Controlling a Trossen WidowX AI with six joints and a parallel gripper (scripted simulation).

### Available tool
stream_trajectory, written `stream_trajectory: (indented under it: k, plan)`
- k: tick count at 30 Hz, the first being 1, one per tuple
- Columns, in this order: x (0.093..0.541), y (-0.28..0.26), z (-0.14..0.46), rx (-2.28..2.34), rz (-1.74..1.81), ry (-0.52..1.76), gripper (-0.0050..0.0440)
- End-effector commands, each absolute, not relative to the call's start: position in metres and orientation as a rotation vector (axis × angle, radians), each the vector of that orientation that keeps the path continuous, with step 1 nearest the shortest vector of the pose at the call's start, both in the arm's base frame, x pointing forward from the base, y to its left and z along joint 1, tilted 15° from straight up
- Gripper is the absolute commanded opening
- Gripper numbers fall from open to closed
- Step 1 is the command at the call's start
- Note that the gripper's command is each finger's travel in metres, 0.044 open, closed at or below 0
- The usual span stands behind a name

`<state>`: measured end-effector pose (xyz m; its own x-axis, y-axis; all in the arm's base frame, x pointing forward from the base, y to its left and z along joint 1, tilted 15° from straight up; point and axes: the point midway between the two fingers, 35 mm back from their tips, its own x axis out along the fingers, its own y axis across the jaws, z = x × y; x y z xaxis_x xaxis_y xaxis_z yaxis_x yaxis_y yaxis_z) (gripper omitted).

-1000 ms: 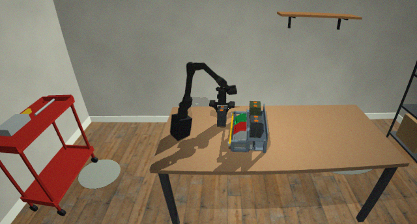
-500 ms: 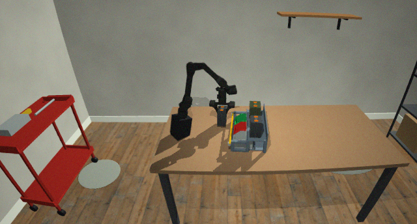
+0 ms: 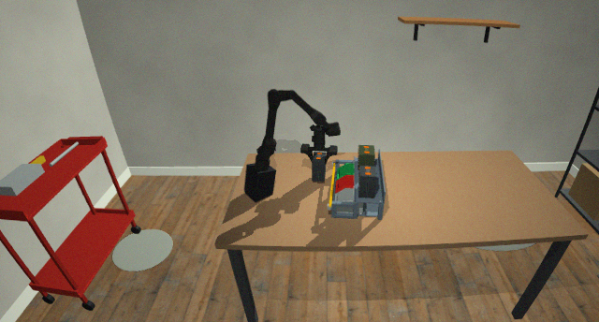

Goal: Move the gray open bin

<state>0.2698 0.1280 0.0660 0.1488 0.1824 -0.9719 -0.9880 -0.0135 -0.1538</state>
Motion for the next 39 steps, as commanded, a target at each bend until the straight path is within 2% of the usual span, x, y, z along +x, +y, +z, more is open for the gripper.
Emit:
stream_trajectory:
  k: [1, 39]
  plan:
    - [0.2763, 0.1297, 0.0836, -1.173, 1.167, 0.891, 0.0000]
    - [0.2752, 0.1293, 0.0837, -1.174, 1.166, 0.889, 0.0000]
